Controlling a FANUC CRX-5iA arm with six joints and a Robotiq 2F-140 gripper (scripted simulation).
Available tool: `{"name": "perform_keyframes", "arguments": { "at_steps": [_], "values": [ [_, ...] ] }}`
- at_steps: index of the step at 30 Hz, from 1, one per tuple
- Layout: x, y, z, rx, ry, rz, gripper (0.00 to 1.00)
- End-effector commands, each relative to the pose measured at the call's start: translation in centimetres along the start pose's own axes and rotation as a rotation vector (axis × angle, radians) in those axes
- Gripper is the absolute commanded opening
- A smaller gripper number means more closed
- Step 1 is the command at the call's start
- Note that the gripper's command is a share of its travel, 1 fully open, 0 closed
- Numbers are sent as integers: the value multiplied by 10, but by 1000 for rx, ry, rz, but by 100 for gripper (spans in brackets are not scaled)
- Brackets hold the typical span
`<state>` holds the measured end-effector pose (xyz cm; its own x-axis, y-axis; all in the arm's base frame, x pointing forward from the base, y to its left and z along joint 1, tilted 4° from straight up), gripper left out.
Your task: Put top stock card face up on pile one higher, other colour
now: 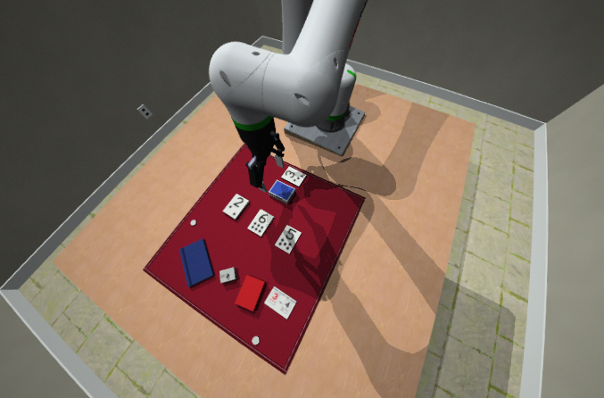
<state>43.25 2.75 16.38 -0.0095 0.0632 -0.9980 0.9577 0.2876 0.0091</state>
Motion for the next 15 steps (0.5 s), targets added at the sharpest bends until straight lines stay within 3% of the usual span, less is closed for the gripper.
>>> {"name": "perform_keyframes", "arguments": {
  "at_steps": [1,15],
  "values": [
    [1,0,0,1,1,-2,50],
    [20,0,0,3,4,-7,50]
  ]
}}
Point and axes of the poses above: the point where the finger pads meet when closed, its own x axis out along the fingers, its own y axis across the jaws, z = x × y, the point moved 7 cm from there along -x, back along the fingers, and after that the axes turned 7 degrees about -x, right-handed, at the moved point
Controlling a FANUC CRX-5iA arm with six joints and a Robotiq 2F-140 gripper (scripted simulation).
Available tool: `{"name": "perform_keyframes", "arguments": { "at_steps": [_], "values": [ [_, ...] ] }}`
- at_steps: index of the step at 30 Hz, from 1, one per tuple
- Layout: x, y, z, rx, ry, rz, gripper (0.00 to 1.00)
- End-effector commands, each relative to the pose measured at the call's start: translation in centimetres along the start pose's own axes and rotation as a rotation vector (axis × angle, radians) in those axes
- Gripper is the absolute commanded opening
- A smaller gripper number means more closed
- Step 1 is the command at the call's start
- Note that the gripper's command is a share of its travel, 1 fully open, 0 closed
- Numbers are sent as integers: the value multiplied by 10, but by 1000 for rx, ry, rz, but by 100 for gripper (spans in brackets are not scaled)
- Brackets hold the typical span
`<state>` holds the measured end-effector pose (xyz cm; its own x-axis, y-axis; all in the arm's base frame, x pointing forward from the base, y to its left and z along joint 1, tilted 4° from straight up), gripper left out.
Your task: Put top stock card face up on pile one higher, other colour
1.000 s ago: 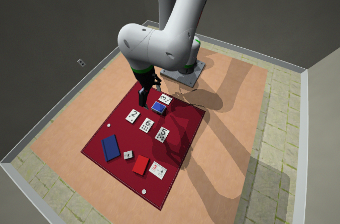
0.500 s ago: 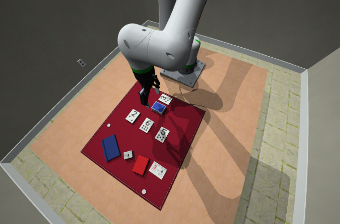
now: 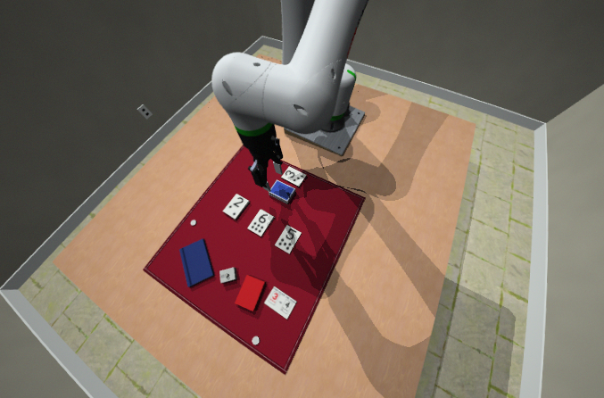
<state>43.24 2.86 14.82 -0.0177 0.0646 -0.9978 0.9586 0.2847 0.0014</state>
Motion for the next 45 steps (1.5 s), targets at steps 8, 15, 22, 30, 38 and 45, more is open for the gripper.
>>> {"name": "perform_keyframes", "arguments": {
  "at_steps": [8,15,22,30,38,45],
  "values": [
    [18,0,0,0,0,0,50],
    [32,-1,-1,0,0,0,50],
    [38,-1,-1,0,0,0,50],
    [39,-1,-1,0,0,0,50],
    [39,-1,-1,0,0,0,42],
    [39,-1,-1,0,0,0,42]
  ]
}}
Point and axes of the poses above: the point where the finger pads meet when closed, its own x axis out along the fingers, its own y axis across the jaws, z = x × y, the point moved 7 cm from there along -x, back along the fingers, and after that the axes turned 7 degrees about -x, right-handed, at the moved point
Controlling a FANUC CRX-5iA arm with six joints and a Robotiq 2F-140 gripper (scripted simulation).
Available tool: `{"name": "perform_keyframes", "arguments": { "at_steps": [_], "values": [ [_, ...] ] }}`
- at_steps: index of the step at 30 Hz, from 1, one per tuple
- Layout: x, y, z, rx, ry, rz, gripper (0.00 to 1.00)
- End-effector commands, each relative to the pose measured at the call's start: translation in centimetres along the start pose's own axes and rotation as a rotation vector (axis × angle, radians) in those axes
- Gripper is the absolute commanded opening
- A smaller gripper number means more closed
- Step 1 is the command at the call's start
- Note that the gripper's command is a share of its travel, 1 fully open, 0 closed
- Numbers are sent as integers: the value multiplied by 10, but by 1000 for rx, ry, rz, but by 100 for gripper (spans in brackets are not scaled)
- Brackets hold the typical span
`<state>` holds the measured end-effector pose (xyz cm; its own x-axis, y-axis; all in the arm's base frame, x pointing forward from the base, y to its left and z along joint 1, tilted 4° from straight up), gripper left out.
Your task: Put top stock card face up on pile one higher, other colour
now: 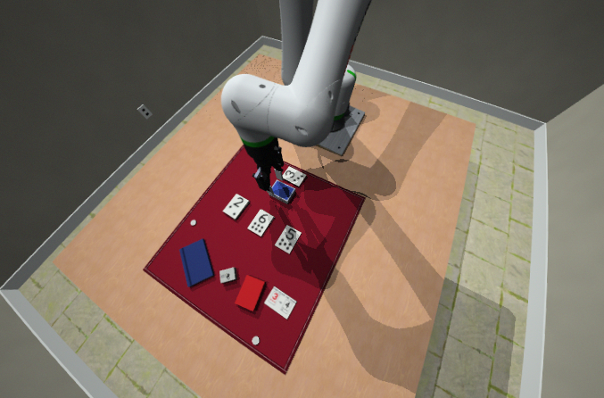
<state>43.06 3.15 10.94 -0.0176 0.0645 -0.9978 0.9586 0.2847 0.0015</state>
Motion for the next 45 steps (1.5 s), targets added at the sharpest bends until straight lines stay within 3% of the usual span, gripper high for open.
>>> {"name": "perform_keyframes", "arguments": {
  "at_steps": [1,14,15,45],
  "values": [
    [0,0,0,0,0,0,42],
    [0,0,0,0,0,0,42],
    [0,0,0,0,0,0,50],
    [2,0,0,0,0,0,50]
  ]
}}
Point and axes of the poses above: the point where the finger pads meet when closed, its own x axis out along the fingers, its own y axis across the jaws, z = x × y, the point moved 7 cm from there along -x, back along the fingers, and after that the axes turned 7 degrees about -x, right-handed, at the moved point
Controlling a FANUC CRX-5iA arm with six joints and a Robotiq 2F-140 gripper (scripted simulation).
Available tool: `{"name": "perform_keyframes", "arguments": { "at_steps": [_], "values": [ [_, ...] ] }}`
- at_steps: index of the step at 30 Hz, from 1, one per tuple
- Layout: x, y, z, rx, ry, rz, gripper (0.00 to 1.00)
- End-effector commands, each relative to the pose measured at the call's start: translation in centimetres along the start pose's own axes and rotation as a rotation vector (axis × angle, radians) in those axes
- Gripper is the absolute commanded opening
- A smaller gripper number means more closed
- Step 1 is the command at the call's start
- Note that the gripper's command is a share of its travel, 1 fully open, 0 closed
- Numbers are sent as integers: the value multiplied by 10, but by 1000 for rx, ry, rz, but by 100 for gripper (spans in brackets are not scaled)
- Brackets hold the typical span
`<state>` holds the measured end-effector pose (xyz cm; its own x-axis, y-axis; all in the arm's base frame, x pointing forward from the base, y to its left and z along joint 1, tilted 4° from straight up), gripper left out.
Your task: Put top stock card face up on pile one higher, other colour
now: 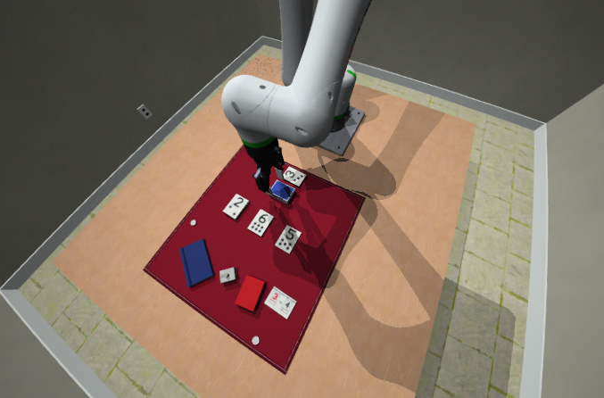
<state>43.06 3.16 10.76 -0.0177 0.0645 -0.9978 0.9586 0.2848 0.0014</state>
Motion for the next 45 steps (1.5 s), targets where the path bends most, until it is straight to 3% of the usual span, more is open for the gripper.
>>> {"name": "perform_keyframes", "arguments": {
  "at_steps": [1,45],
  "values": [
    [1,0,0,0,0,0,50],
    [11,0,0,0,0,0,50]
  ]
}}
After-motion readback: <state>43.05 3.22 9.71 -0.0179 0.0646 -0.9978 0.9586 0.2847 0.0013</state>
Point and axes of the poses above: the point where the finger pads meet when closed, its own x axis out along the fingers, its own y axis across the jaws, z = x × y, the point moved 7 cm from there along -x, back along the fingers, and after that the axes turned 7 degrees about -x, right-handed, at the moved point
